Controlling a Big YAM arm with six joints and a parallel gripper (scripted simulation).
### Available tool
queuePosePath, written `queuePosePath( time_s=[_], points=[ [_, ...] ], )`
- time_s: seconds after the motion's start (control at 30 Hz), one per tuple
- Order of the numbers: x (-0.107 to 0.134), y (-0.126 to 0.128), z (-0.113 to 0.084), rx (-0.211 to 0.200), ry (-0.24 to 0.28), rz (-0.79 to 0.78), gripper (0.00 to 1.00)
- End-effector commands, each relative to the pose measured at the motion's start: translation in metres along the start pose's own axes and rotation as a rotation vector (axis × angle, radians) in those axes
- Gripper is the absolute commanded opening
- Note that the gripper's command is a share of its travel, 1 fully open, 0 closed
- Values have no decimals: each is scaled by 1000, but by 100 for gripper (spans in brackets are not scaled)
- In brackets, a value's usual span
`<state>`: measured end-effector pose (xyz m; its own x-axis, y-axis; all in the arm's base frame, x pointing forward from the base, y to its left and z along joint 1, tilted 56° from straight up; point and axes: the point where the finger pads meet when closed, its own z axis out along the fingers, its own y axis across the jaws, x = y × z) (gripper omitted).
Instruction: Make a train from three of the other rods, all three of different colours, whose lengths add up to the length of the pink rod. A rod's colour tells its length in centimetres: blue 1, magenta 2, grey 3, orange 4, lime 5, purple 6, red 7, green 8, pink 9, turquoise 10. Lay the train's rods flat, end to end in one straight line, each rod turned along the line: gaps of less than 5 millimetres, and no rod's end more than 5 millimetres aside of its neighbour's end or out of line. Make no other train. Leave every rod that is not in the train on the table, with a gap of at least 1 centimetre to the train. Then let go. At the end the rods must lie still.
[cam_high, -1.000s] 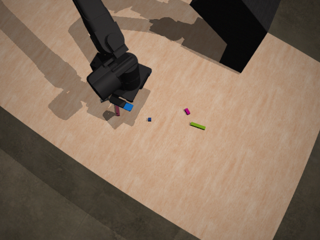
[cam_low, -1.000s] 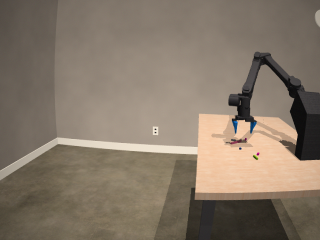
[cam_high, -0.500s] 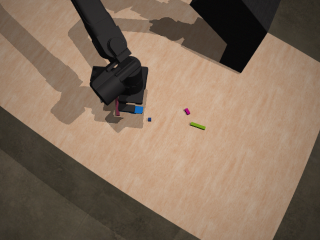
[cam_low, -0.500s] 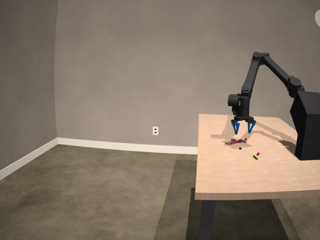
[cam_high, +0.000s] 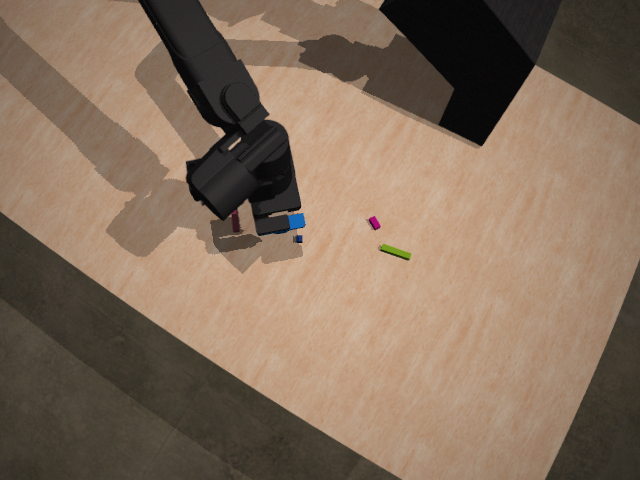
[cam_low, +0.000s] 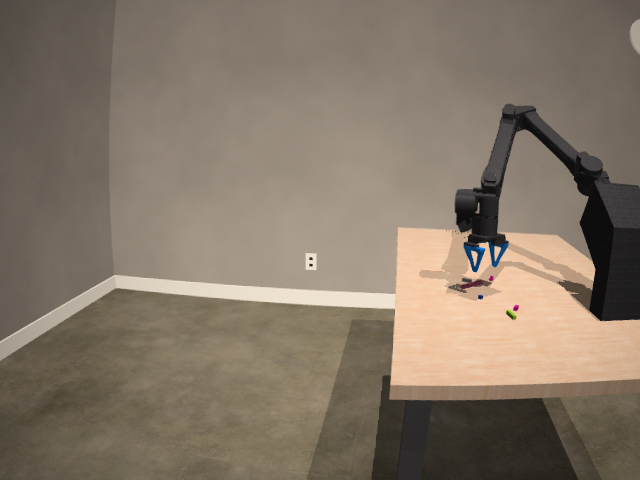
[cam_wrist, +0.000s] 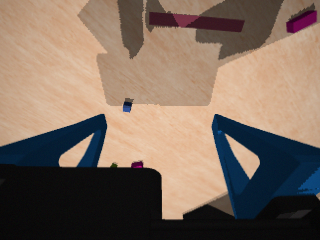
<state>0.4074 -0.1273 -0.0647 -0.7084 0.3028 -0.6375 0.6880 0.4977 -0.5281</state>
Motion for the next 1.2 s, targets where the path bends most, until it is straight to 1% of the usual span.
queuePosePath(
  time_s=[0.0, 0.03, 0.1, 0.17, 0.2, 0.23, 0.3, 0.37, 0.4, 0.43, 0.5, 0.53, 0.6, 0.63, 0.67, 0.77, 0.8, 0.93, 0.97, 1.03, 1.07, 1.13, 1.17],
  points=[
    [-5, 2, -4, -5, -9, -67, 100],
    [1, 14, -8, -12, -16, -189, 100],
    [0, 14, -6, -13, -16, -176, 100],
    [1, 4, 3, 6, 3, -163, 100],
    [3, 18, -8, -12, -16, -285, 100],
    [3, 19, -8, -14, -18, -281, 100],
    [2, 12, -1, -1, -5, -267, 100],
    [2, 12, -1, -1, -5, -267, 100],
    [5, 21, -9, -11, -17, -380, 100],
    [5, 21, -8, -12, -17, -375, 100],
    [1, 14, 0, 0, -6, -351, 100],
    [7, 25, -9, -10, -18, -472, 100],
    [5, 23, -6, -9, -16, -459, 100],
    [7, 18, -1, -1, -5, -455, 100],
    [9, 28, -9, -10, -19, -562, 100],
    [8, 20, -1, 0, -4, -543, 100],
    [11, 31, -9, -9, -20, -648, 100],
    [9, 29, -6, -8, -18, -635, 100],
    [12, 30, -4, -2, -10, -723, 100],
    [10, 29, -3, -2, -11, -713, 100],
    [14, 36, -9, -6, -22, -810, 100],
    [13, 35, -6, -6, -19, -798, 100],
    [13, 28, -1, 1, -4, -789, 100]
  ],
)
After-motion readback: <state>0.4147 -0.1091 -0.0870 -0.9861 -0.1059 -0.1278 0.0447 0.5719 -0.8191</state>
